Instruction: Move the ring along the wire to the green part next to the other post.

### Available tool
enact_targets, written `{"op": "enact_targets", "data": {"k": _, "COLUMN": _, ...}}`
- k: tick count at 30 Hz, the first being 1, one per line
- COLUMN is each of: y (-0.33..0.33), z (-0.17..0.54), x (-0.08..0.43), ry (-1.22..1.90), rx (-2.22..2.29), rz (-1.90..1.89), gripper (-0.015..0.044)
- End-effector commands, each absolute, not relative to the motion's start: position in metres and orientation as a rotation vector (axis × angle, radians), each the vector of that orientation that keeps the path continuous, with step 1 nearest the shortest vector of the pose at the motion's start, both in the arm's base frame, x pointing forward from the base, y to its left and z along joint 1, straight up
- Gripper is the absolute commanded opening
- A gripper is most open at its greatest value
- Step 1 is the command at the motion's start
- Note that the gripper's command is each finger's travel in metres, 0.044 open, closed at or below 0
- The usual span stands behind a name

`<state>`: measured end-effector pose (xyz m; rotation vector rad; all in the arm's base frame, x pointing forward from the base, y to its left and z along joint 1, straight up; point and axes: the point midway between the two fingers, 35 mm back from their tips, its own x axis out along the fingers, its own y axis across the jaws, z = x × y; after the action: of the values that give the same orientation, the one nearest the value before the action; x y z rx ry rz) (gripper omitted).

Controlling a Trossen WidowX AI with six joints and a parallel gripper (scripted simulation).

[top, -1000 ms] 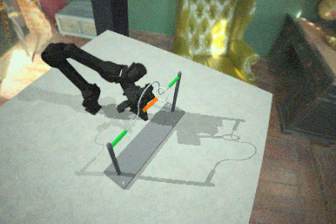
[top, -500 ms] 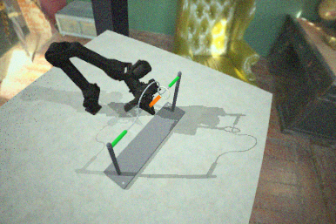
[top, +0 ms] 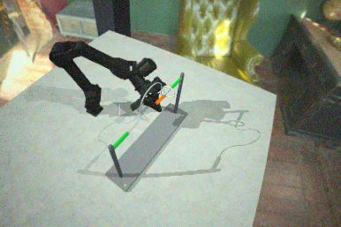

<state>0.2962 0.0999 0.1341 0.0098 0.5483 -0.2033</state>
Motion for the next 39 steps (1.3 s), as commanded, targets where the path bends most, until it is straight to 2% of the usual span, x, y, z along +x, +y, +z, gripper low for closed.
{"op": "enact_targets", "data": {"k": 1, "y": 0.106, "z": 0.137, "x": 0.298, "ry": 0.540, "rx": 0.028, "rz": -0.202, "gripper": -0.0150}}
{"op": "enact_targets", "data": {"k": 39, "y": 0.145, "z": 0.137, "x": 0.302, "ry": 0.519, "rx": 0.034, "rz": -0.204, "gripper": -0.0150}}
